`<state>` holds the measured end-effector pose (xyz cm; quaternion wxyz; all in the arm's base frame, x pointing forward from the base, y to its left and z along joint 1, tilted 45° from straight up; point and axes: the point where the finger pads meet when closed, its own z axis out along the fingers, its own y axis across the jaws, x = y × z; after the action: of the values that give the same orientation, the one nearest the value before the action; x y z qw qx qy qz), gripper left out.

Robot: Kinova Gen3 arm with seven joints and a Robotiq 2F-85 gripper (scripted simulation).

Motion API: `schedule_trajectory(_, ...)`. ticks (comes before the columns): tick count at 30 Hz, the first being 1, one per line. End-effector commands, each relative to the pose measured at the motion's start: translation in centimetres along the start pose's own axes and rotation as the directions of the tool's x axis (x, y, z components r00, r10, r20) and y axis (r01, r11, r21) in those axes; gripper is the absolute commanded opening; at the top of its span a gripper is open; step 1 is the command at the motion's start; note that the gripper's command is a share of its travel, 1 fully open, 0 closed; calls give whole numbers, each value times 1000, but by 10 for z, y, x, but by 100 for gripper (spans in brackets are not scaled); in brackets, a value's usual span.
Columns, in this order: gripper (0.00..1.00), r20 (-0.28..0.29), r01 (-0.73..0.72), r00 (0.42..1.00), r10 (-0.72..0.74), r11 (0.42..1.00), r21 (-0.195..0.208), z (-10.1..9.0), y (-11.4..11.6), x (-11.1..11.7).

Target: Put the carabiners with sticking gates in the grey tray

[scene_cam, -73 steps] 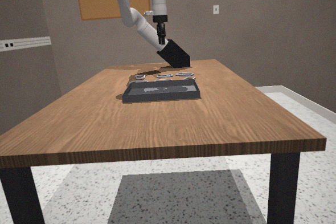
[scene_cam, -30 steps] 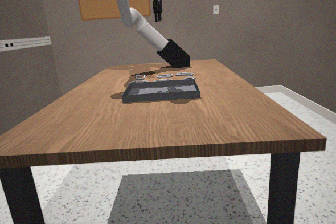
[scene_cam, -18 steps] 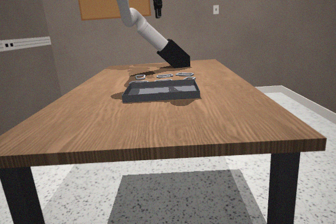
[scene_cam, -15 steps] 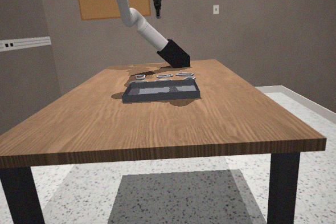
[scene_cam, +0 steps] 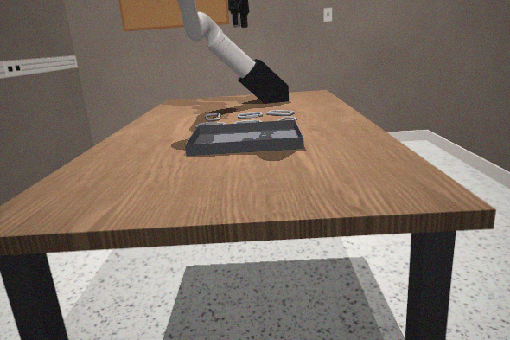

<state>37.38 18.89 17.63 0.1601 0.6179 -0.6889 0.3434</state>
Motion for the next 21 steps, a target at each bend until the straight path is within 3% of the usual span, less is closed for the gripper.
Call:
schedule_trajectory(1,100,5,-275,961,275,961,7,0,-1,0)
schedule_trajectory(13,100,5,-296,955,296,955,8,0,-1,0)
schedule_trajectory(14,100,4,-300,954,300,954,5,46,32,-19)
schedule_trajectory(21,100,4,-300,954,300,954,5,46,32,-19)
